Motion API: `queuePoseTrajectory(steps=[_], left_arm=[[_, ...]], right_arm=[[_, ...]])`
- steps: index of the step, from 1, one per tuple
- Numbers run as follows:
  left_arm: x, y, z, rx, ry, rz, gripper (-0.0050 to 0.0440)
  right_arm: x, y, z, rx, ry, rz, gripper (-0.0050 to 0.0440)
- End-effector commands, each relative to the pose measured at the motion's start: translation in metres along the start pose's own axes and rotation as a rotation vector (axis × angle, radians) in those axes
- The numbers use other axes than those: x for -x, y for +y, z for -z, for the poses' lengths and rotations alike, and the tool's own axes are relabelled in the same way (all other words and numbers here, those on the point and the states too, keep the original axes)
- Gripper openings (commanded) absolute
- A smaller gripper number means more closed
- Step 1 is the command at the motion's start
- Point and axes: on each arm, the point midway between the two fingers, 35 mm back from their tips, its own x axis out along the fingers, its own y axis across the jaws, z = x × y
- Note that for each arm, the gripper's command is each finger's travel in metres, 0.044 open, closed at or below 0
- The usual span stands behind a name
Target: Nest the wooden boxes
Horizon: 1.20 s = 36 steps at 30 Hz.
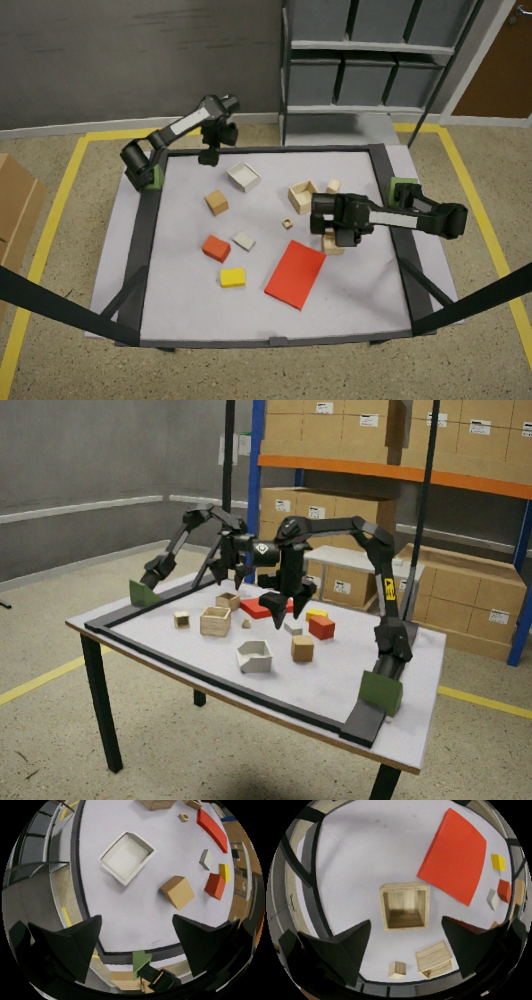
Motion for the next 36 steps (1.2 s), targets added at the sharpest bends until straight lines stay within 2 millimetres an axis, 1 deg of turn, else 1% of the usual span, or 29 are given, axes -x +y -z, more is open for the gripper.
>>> queuePoseTrajectory(steps=[1, 30, 33, 36], left_arm=[[0.0051, -0.0018, -0.0013, -0.012, -0.012, -0.012, 0.04], [0.0042, -0.0014, -0.002, -0.01, -0.011, -0.012, 0.04], [0.0042, -0.0014, -0.002, -0.01, -0.011, -0.012, 0.04], [0.0042, -0.0014, -0.002, -0.01, -0.011, -0.012, 0.04]], right_arm=[[0.001, -0.0012, -0.0007, 0.004, -0.003, 0.003, 0.04], [0.0025, -0.0008, -0.0019, 0.008, 0.0, 0.01, 0.04], [0.0024, -0.0008, -0.0019, -0.011, 0.0, 0.009, 0.0328], [0.0022, -0.001, -0.0016, -0.096, -0.001, 0.008, 0.0256]])
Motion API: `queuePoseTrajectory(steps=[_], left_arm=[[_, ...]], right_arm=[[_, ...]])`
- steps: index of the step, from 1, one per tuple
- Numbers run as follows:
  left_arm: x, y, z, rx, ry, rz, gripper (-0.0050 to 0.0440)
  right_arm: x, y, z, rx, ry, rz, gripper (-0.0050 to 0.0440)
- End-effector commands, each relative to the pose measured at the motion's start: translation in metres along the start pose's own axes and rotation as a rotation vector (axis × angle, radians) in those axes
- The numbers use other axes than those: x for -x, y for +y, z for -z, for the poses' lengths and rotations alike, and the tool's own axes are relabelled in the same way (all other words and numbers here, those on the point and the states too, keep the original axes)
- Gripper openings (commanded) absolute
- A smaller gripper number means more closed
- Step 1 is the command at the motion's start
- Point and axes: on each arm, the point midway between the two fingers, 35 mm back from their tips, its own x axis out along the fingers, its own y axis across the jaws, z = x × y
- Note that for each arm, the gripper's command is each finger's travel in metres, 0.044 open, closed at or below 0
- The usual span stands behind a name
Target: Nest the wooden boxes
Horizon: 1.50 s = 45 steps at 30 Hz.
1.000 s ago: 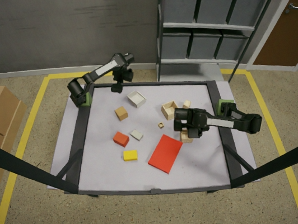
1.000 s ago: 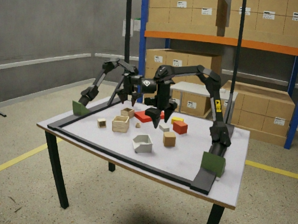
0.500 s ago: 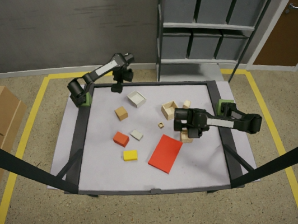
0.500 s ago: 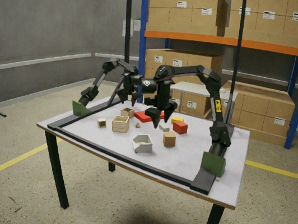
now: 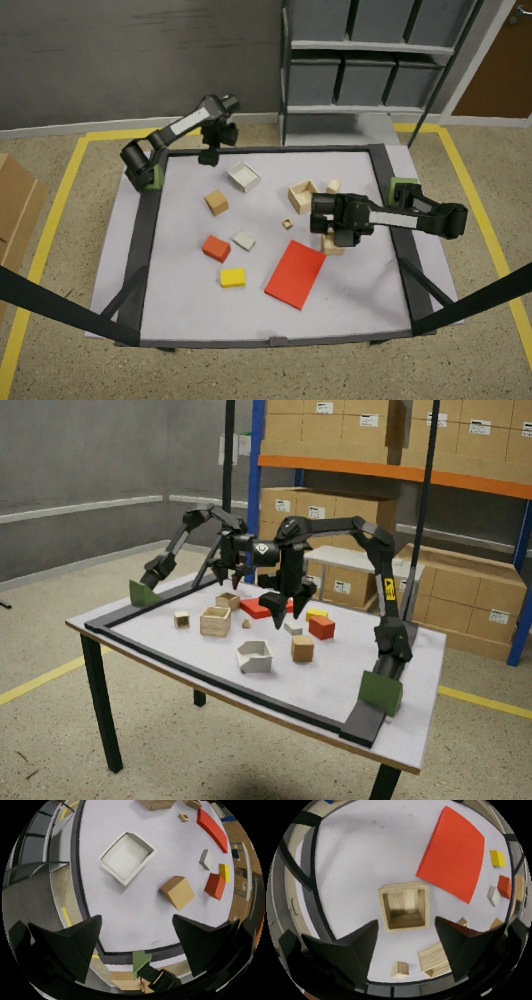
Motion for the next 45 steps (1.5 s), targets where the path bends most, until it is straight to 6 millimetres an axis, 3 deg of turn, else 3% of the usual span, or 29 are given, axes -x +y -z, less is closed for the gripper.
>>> queuePoseTrajectory(steps=[1, 9, 11, 13, 26, 36, 42, 45], left_arm=[[0.004, -0.001, -0.002, -0.01, -0.011, -0.012, 0.04], [0.004, -0.001, -0.002, -0.01, -0.011, -0.012, 0.04], [0.004, -0.001, -0.002, -0.01, -0.011, -0.012, 0.04], [0.004, -0.001, -0.002, -0.01, -0.011, -0.012, 0.04], [0.004, -0.001, -0.002, -0.01, -0.011, -0.012, 0.04], [0.004, -0.001, -0.002, -0.01, -0.011, -0.012, 0.04], [0.004, -0.001, -0.002, -0.01, -0.011, -0.012, 0.04], [0.004, -0.001, -0.002, -0.01, -0.011, -0.012, 0.04]], right_arm=[[0.002, -0.001, -0.002, -0.104, -0.001, 0.007, 0.0232], [0.002, -0.001, -0.001, -0.577, -0.003, 0.006, 0.004], [0.002, -0.001, -0.001, -0.577, -0.003, 0.006, 0.004], [0.002, -0.001, -0.001, -0.741, -0.004, 0.005, 0.0], [0.002, -0.001, -0.001, -1.423, -0.005, 0.0, -0.0001], [-0.002, 0.001, -0.001, -1.498, -0.004, -0.001, -0.0004], [-0.029, 0.003, -0.002, -1.498, -0.008, -0.005, -0.0035], [-0.032, 0.003, -0.002, -1.498, -0.008, -0.005, -0.0042]])
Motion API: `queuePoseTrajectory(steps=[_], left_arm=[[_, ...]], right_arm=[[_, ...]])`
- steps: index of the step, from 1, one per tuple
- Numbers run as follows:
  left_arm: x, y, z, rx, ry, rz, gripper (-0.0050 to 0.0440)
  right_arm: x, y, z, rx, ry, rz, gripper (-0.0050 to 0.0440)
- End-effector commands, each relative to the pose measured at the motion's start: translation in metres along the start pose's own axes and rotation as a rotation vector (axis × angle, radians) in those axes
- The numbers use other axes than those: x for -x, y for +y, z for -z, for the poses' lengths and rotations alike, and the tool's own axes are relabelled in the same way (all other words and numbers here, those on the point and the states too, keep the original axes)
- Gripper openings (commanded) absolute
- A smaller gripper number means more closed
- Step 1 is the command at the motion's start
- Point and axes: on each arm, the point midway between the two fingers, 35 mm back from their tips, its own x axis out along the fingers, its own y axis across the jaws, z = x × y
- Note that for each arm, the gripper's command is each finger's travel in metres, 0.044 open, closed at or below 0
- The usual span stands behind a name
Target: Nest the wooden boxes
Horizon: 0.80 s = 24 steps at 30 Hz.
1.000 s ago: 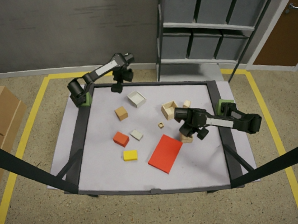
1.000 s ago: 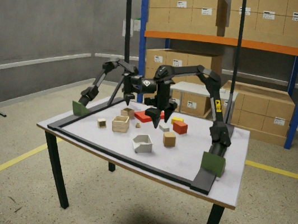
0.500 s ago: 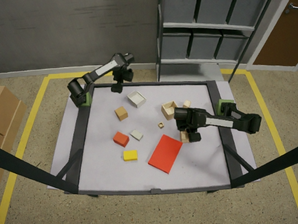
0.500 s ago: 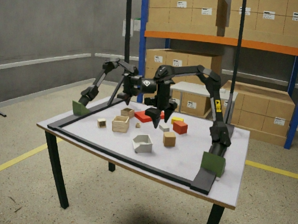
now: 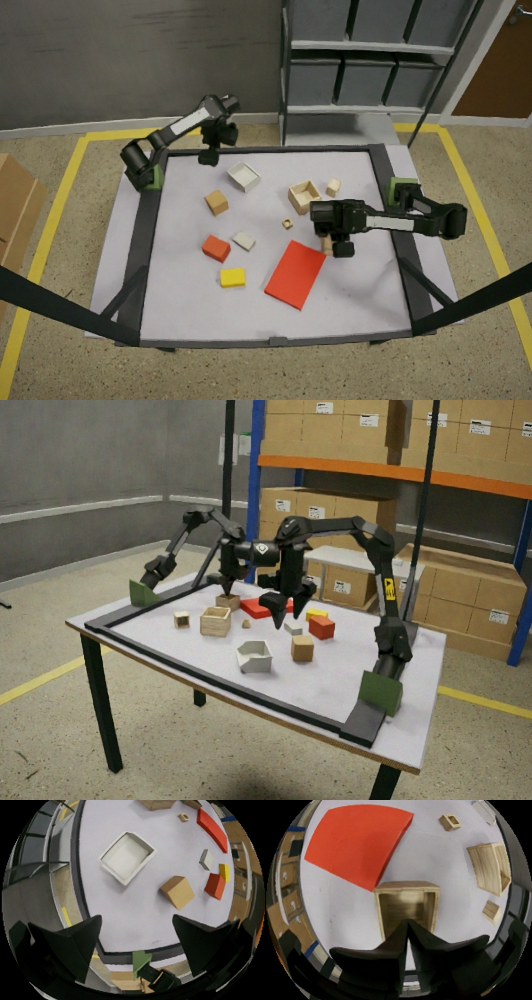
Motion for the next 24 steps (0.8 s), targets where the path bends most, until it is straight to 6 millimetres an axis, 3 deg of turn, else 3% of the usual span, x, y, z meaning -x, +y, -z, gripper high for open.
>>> queuePoseTrajectory(steps=[1, 12, 13, 15, 17, 24], left_arm=[[0.004, -0.001, -0.002, -0.01, -0.011, -0.012, 0.04], [0.004, -0.001, -0.002, -0.01, -0.011, -0.012, 0.04], [0.004, -0.001, -0.002, -0.01, -0.011, -0.012, 0.04], [0.004, -0.001, -0.002, -0.01, -0.011, -0.012, 0.04], [0.004, -0.001, -0.002, -0.01, -0.011, -0.012, 0.04], [0.004, -0.001, -0.002, -0.01, -0.011, -0.012, 0.04]], right_arm=[[-0.004, 0.003, 0.0, 0.008, -0.017, 0.0, -0.005], [-0.019, -0.002, -0.003, -0.005, -0.005, 0.008, -0.005], [-0.019, -0.002, -0.003, -0.005, -0.005, 0.007, 0.0024], [-0.015, 0.001, -0.004, 0.008, -0.018, 0.005, 0.0072], [-0.015, 0.001, -0.004, 0.008, -0.018, 0.005, 0.0072], [-0.015, 0.001, -0.004, 0.008, -0.018, 0.005, 0.024]])
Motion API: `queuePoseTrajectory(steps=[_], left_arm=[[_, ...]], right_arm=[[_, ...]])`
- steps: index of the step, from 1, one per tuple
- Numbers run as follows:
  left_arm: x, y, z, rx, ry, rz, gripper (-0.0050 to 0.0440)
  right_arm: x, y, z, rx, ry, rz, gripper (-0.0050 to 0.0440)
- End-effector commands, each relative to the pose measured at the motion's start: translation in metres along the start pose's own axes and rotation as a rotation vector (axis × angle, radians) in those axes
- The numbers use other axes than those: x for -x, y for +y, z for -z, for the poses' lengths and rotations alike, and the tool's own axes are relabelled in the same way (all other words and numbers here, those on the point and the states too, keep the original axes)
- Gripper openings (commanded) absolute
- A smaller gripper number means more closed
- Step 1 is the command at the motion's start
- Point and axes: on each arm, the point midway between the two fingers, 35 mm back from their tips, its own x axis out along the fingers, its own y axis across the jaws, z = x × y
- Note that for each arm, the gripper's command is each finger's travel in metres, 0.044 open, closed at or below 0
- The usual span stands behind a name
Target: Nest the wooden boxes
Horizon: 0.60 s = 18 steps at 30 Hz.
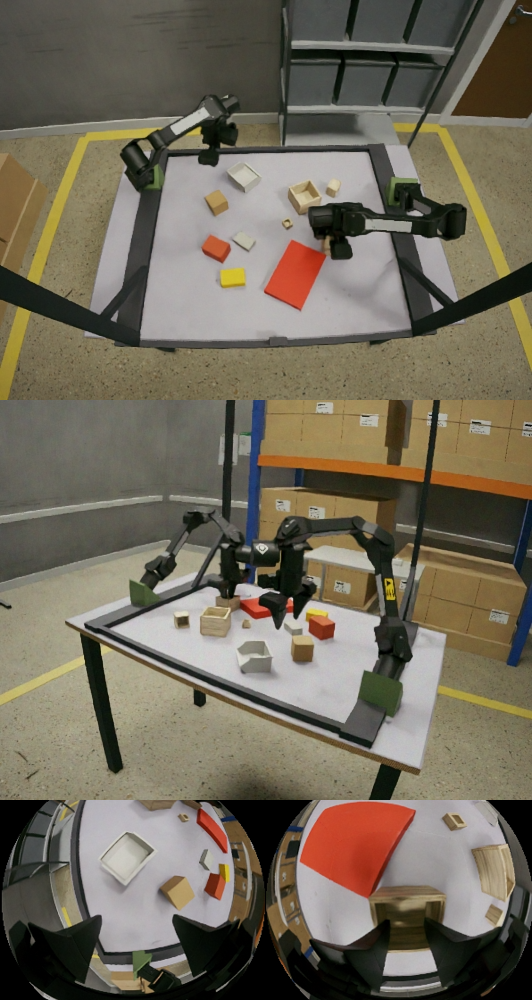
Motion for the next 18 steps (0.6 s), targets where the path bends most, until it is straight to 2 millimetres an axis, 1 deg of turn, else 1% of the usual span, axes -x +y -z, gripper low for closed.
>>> queuePoseTrajectory(steps=[1, 2, 15, 18], left_arm=[[0.0042, -0.0014, -0.002, -0.01, -0.011, -0.012, 0.04], [0.0042, -0.0014, -0.002, -0.01, -0.011, -0.012, 0.04], [0.0042, -0.0014, -0.002, -0.01, -0.011, -0.012, 0.04], [0.0042, -0.0014, -0.002, -0.01, -0.011, -0.012, 0.04]], right_arm=[[0.0011, 0.0017, -0.0008, 0.005, -0.005, 0.0, 0.0264], [0.0011, 0.0017, -0.0008, 0.005, -0.005, 0.0, 0.0285], [0.0009, 0.0005, -0.0013, 0.0, 0.0, 0.001, 0.0285], [0.0103, 0.0007, -0.004, 0.006, -0.007, 0.002, 0.0285]])
